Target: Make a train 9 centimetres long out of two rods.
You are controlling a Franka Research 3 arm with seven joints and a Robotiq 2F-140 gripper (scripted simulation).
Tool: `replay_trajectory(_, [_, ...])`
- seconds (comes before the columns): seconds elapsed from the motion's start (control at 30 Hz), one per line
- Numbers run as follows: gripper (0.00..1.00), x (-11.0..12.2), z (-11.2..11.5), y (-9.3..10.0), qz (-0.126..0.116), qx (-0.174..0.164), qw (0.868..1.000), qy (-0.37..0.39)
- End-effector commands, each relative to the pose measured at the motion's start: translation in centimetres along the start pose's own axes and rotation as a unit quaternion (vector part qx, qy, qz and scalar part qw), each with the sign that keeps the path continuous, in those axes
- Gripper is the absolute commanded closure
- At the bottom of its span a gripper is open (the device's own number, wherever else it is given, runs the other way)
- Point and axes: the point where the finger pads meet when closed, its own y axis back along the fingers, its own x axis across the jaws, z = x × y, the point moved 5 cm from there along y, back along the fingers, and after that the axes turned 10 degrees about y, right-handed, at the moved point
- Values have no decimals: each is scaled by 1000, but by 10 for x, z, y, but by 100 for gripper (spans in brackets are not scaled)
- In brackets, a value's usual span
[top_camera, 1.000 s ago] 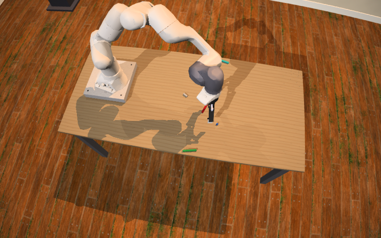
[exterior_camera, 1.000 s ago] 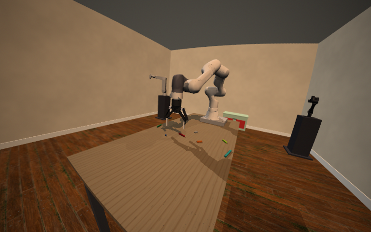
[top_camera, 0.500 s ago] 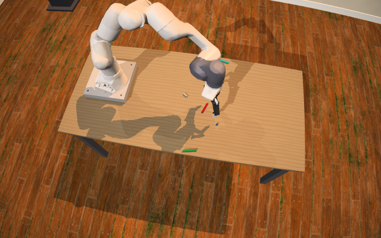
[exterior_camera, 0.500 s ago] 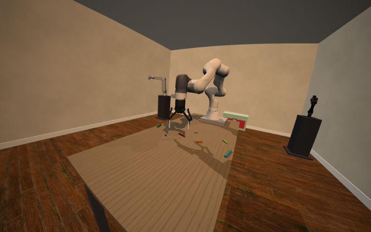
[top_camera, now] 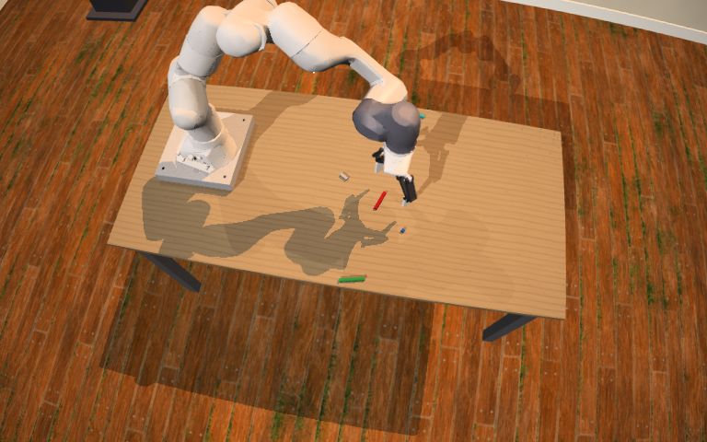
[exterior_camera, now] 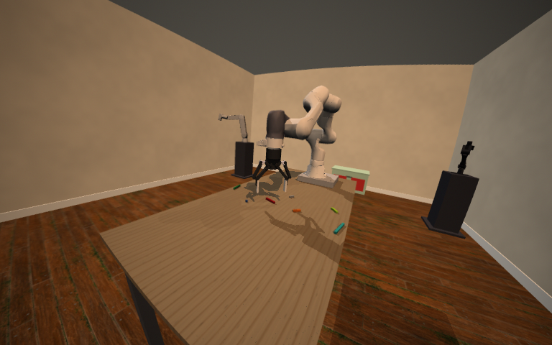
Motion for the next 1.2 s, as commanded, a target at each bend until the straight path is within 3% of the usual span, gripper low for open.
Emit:
replay_trajectory(0.0, [0, 3, 3, 0, -2, -1, 996, 84])
replay_trajectory(0.2, [0, 8, 10, 1, -2, -1, 992, 124])
replay_trajectory(0.7, [0, 30, 39, 4, -2, -1, 958, 286])
replay_trajectory(0.77, [0, 30, 39, 4, -2, -1, 958, 286])
replay_trajectory(0.8, [0, 33, 43, 5, -3, 0, 950, 312])
replay_trajectory(1.17, [0, 48, 61, 8, -4, 0, 911, 413])
